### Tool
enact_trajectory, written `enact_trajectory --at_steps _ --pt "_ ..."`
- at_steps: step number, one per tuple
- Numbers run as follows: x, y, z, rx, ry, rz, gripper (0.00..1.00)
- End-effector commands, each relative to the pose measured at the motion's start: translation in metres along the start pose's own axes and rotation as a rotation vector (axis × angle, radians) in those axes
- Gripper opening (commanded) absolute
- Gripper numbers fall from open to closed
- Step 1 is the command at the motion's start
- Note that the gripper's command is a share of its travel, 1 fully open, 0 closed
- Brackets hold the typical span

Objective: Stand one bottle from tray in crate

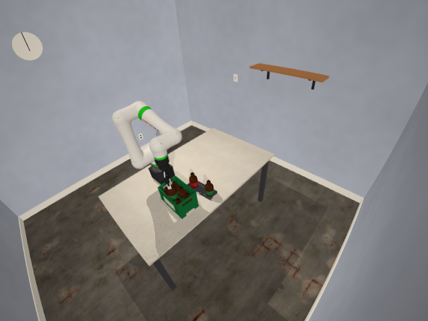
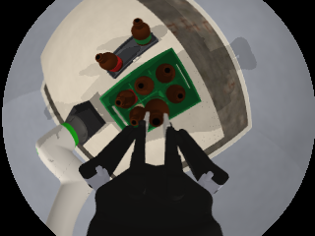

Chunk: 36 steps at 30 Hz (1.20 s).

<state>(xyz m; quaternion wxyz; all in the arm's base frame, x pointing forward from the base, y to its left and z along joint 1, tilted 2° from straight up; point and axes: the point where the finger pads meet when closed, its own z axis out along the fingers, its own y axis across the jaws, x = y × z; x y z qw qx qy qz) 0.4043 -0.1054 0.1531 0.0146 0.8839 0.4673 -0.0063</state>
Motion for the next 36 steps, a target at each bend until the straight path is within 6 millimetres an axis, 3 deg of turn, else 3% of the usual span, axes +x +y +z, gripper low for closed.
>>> enact_trajectory --at_steps 1,36 --pt "0.0001 0.0001 -0.0002 0.000 0.000 0.000 0.00" --pt "0.0001 0.0002 0.0070 0.000 0.000 0.000 0.00"
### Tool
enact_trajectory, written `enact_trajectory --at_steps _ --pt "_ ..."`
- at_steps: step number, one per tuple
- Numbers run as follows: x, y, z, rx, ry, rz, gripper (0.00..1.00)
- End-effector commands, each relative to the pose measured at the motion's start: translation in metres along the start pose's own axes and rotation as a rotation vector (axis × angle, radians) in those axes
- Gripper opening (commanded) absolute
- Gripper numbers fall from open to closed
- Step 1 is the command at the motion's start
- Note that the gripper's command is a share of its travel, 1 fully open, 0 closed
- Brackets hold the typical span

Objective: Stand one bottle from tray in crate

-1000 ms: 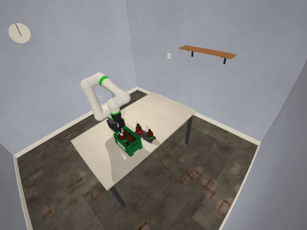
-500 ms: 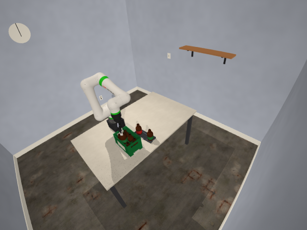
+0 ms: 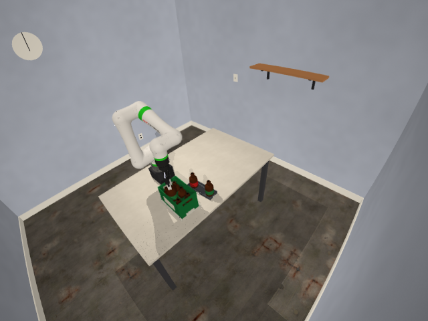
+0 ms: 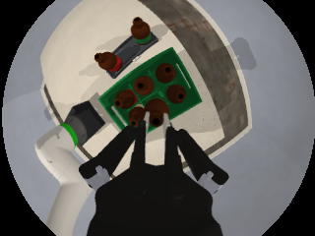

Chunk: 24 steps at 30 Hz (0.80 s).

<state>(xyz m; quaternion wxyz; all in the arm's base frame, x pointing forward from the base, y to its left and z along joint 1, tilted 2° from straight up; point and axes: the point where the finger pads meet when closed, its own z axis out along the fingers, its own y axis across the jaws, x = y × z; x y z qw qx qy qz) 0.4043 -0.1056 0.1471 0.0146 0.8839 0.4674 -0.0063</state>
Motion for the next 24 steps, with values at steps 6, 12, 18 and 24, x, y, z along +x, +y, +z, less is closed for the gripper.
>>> enact_trajectory --at_steps 6,12,18,24 --pt "0.000 0.000 0.007 0.000 0.000 0.000 0.00" --pt "0.000 0.000 0.012 0.000 0.000 0.000 0.00" --pt "0.000 0.000 0.019 0.000 0.000 0.000 0.00" --pt "0.000 0.000 0.026 0.000 0.000 0.000 0.00"
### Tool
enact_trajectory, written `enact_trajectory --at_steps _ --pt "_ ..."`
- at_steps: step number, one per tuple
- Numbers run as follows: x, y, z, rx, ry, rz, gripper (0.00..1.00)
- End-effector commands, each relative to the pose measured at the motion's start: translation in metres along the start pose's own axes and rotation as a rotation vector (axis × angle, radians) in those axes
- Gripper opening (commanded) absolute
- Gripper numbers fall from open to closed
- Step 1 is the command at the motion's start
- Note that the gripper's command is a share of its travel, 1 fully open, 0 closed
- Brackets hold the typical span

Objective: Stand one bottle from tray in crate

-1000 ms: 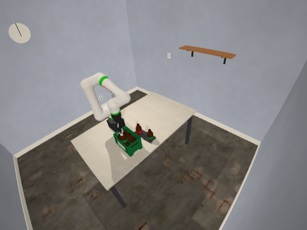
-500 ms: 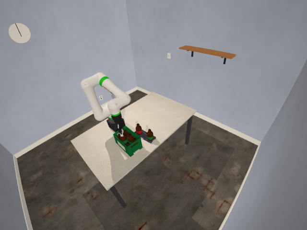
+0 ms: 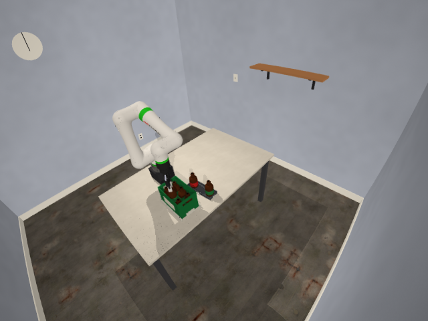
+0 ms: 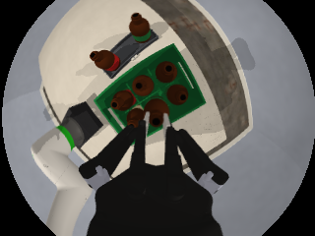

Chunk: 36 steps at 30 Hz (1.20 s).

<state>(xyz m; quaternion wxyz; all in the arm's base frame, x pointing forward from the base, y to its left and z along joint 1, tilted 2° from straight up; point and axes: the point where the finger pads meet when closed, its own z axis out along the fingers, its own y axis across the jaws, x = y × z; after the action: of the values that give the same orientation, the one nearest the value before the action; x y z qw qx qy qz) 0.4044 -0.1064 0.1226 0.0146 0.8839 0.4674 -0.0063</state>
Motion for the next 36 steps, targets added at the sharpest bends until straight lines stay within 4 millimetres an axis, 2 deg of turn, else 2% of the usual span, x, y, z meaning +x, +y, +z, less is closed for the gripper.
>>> enact_trajectory --at_steps 1,36 --pt "0.0001 0.0002 0.0022 0.000 0.000 0.000 0.00" --pt "0.0001 0.0002 0.0093 0.000 0.000 0.000 0.00"
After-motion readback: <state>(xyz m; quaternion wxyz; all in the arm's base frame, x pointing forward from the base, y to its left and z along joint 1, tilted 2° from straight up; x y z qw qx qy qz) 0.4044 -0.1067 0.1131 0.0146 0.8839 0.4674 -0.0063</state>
